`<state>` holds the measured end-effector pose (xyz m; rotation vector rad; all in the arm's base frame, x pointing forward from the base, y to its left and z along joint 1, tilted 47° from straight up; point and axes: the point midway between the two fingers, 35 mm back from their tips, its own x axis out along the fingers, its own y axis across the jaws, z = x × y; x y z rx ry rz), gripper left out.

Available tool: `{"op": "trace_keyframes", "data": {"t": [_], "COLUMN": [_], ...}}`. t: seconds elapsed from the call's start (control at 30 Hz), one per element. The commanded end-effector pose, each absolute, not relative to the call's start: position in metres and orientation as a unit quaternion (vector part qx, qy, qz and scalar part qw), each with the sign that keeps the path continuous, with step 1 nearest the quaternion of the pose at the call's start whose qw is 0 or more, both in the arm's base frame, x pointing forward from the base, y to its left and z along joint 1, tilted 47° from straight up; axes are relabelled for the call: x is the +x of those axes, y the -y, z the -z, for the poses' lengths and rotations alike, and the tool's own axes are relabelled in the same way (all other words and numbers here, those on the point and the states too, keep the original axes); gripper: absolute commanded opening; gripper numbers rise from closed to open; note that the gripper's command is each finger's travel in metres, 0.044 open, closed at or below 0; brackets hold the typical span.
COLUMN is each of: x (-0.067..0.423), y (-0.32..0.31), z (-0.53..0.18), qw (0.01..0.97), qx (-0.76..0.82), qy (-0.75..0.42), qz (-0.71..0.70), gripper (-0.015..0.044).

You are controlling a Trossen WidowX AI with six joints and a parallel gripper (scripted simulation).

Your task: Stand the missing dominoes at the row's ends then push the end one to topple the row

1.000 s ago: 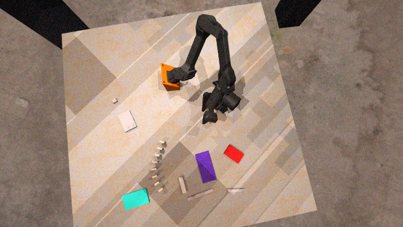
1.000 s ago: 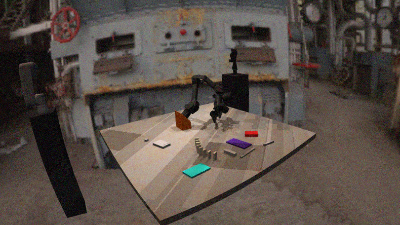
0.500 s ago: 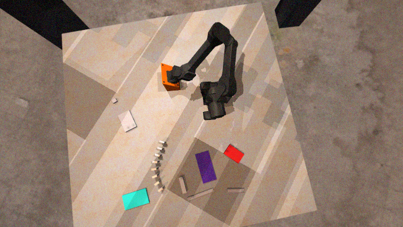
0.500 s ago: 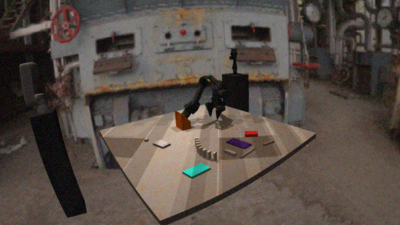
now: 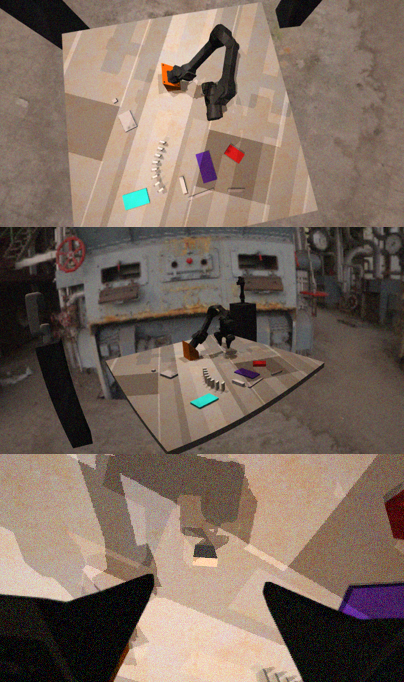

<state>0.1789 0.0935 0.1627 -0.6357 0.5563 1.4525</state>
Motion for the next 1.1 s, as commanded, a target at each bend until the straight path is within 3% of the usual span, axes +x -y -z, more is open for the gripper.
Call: {"op": "trace_keyframes", "data": {"t": [0.0,0.7,1.07], "x": [0.179,0.179,0.179], "y": [-0.108,-0.142,-0.142], "z": [-0.150,-0.121,-0.121], "qw": [0.667,0.669,0.669], "qx": [-0.279,-0.275,-0.275], "qy": [-0.246,-0.242,-0.242], "qz": [-0.645,-0.647,-0.647], "gripper": [0.0440,0.0440,0.0151]}}
